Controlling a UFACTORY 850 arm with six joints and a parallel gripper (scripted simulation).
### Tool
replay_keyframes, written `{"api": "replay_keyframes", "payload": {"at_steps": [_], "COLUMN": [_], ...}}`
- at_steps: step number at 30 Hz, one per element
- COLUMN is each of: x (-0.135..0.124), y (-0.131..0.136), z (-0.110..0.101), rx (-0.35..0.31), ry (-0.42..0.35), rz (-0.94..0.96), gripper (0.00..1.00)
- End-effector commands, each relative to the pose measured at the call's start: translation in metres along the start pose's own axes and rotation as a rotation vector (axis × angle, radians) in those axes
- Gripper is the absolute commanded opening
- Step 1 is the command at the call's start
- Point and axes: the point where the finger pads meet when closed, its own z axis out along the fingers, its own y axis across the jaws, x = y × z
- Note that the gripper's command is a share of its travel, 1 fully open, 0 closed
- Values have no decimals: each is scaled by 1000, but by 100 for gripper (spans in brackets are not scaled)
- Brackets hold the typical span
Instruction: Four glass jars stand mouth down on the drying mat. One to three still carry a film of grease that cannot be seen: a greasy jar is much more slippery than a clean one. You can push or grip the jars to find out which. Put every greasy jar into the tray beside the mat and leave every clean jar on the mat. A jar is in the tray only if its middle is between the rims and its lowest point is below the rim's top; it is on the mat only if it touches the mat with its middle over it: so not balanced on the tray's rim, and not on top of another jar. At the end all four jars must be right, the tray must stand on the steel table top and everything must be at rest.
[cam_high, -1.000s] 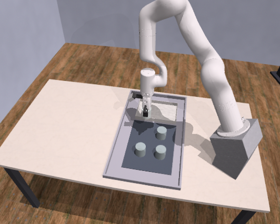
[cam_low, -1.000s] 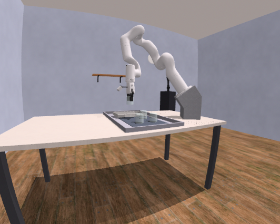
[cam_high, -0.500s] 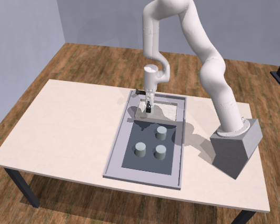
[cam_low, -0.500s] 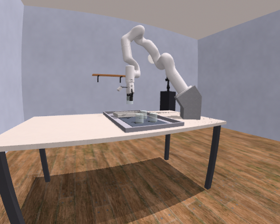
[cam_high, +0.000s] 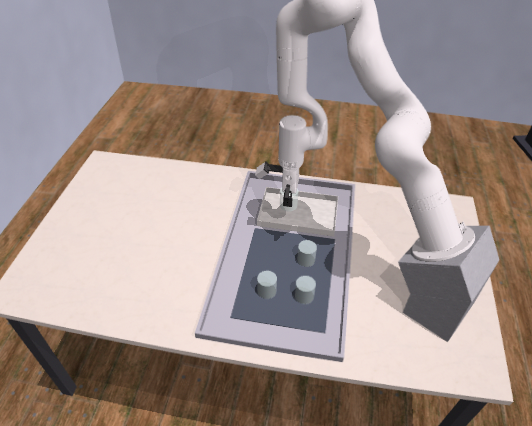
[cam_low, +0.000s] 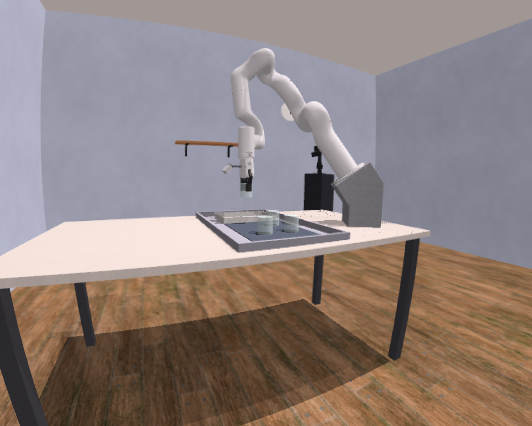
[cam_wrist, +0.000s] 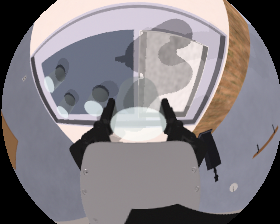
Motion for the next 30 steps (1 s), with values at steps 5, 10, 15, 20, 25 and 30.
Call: {"api": "replay_keyframes", "payload": {"at_steps": [5, 10, 15, 20, 25, 30], "x": [-7, -12, -15, -20, -24, -29], "y": [24, 39, 49, 65, 80, 96], "z": [0, 0, 0, 0, 0, 0], "rx": [2, 2, 2, 2, 2, 2], "ry": [8, 8, 8, 8, 8, 8], "rz": [0, 0, 0, 0, 0, 0], "gripper": [0, 0, 0, 0, 0, 0]}}
